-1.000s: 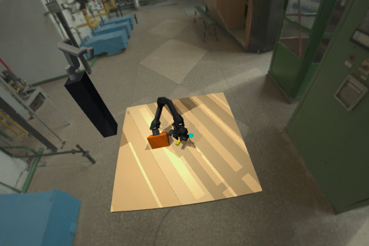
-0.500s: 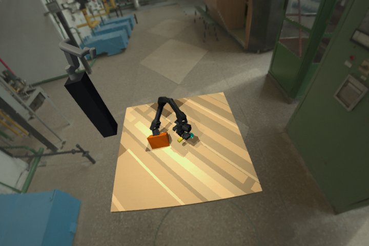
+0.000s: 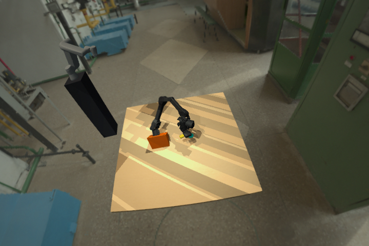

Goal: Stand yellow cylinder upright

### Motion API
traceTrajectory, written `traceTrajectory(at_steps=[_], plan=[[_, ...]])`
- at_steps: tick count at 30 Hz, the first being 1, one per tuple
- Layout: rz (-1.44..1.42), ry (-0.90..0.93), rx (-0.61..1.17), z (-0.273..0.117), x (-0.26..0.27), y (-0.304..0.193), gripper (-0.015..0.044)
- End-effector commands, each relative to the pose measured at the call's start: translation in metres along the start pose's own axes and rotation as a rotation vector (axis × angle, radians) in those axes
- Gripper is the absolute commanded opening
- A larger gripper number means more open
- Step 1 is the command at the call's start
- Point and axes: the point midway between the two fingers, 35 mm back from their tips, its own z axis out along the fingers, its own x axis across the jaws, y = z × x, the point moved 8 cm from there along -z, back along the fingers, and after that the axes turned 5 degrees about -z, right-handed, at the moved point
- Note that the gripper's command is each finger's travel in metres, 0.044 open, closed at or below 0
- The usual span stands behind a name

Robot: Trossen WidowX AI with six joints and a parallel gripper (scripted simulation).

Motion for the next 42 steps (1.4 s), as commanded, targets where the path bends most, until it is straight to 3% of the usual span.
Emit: traceTrajectory(at_steps=[1,31,42], plan=[[0.067,-0.008,-0.011,-0.005,0.004,0.011,0.0105],[0.712,0.034,-0.013,-0.007,0.051,0.08,0.0105],[0.728,0.002,-0.014,-0.002,0.053,0.082,0.0105]])
